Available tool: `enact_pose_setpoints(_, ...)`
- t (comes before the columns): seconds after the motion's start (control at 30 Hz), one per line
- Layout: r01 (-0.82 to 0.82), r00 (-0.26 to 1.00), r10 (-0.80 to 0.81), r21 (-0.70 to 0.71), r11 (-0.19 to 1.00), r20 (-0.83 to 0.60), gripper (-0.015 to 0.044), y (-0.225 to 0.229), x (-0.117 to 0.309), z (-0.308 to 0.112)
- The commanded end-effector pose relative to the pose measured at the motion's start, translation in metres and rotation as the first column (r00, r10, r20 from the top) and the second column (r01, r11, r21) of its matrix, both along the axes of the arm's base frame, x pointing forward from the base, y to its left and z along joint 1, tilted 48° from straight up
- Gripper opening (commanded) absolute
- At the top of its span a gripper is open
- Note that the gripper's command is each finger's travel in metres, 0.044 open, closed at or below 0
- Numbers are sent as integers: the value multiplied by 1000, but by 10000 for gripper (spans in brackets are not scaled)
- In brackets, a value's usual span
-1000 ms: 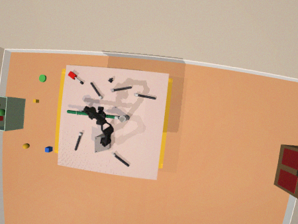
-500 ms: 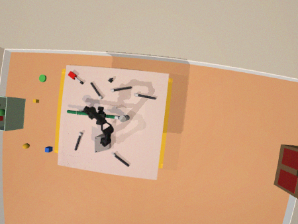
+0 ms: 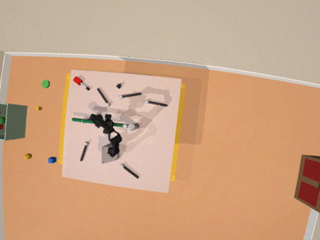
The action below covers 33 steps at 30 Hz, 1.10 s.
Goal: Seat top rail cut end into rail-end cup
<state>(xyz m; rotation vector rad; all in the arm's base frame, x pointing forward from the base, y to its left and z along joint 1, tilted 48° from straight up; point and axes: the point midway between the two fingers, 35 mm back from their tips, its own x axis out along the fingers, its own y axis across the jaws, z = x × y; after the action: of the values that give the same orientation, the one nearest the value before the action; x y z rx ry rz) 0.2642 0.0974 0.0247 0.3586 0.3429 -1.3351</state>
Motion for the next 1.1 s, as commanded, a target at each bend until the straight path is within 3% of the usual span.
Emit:
enact_pose_setpoints(0.0, -5, 1000, 5, -2, 1000, 4, 0, 3, 0, 2)
enact_pose_setpoints(1.07, -4, 1000, 5, -21, 1000, 8, 0, 6, -1, 4)
